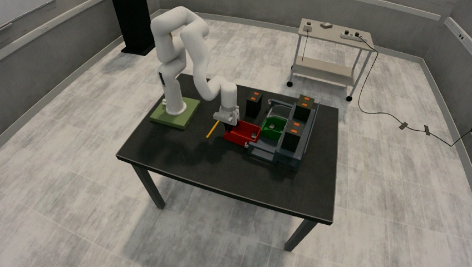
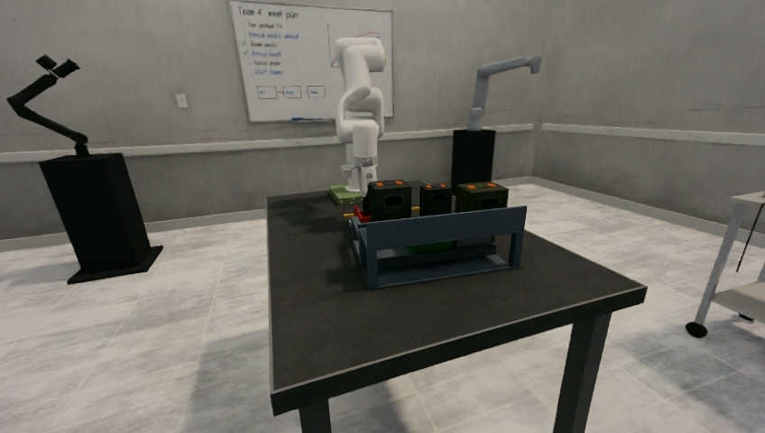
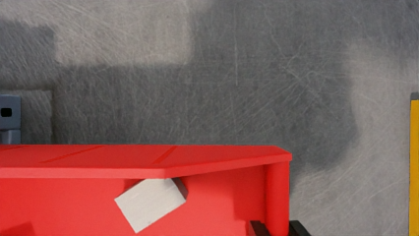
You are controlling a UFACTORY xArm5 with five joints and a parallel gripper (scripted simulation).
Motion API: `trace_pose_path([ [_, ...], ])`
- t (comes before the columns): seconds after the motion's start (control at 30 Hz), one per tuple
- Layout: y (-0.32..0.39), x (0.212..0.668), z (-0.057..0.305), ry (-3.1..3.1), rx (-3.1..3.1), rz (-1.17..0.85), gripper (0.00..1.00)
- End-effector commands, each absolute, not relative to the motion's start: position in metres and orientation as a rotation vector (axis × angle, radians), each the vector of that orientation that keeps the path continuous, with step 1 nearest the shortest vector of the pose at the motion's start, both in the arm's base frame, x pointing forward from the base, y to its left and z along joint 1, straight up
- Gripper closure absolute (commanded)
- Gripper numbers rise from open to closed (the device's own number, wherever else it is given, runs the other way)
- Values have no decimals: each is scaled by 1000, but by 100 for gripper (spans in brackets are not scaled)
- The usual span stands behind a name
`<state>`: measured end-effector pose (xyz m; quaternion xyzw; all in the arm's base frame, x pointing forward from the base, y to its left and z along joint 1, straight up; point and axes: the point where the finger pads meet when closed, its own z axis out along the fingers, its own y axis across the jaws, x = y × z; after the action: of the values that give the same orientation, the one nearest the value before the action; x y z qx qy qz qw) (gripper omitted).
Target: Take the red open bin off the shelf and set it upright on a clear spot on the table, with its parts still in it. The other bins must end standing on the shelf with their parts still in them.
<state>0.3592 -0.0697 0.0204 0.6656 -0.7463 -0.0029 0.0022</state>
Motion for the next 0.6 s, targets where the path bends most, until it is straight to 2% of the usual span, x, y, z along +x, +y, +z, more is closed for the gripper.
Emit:
trace_pose_path([
  [0.0, -70, 361, 19, -2342, 2089, -4, 100],
  [0.57, -70, 361, 13, -2342, 2089, -4, 100],
])
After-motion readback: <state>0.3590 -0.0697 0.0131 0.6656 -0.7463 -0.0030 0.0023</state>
